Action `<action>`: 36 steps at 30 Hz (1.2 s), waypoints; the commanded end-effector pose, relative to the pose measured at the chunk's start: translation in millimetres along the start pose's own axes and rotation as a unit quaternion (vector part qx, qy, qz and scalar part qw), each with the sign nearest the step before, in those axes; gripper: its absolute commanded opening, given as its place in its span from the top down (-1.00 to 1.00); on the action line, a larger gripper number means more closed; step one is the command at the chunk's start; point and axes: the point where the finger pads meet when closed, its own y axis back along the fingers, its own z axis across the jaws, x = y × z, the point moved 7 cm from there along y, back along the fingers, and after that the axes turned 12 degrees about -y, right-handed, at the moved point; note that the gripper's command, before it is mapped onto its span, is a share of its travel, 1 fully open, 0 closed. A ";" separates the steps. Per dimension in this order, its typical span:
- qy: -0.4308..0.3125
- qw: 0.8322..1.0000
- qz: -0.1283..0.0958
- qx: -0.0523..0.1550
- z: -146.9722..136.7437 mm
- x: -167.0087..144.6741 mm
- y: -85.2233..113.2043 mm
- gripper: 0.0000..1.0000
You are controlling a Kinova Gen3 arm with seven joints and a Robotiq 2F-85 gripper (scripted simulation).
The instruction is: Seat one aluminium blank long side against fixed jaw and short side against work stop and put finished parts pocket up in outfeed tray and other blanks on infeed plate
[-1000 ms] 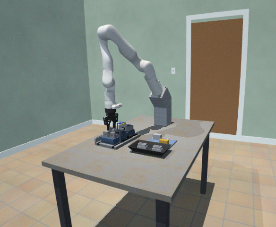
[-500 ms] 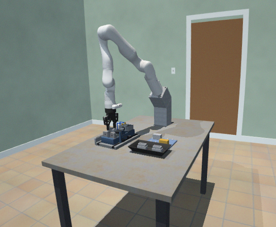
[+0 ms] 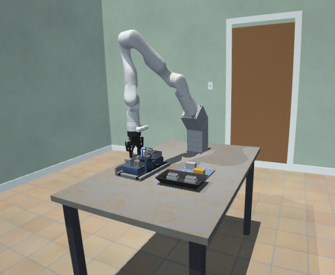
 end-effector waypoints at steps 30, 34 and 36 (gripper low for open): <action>0.000 1.000 0.000 -0.001 0.5 0.3 55.9 -0.34; 0.000 1.000 0.000 -0.001 0.5 0.3 63.1 -0.34; 0.000 1.000 0.000 -0.001 0.5 0.3 65.2 -0.34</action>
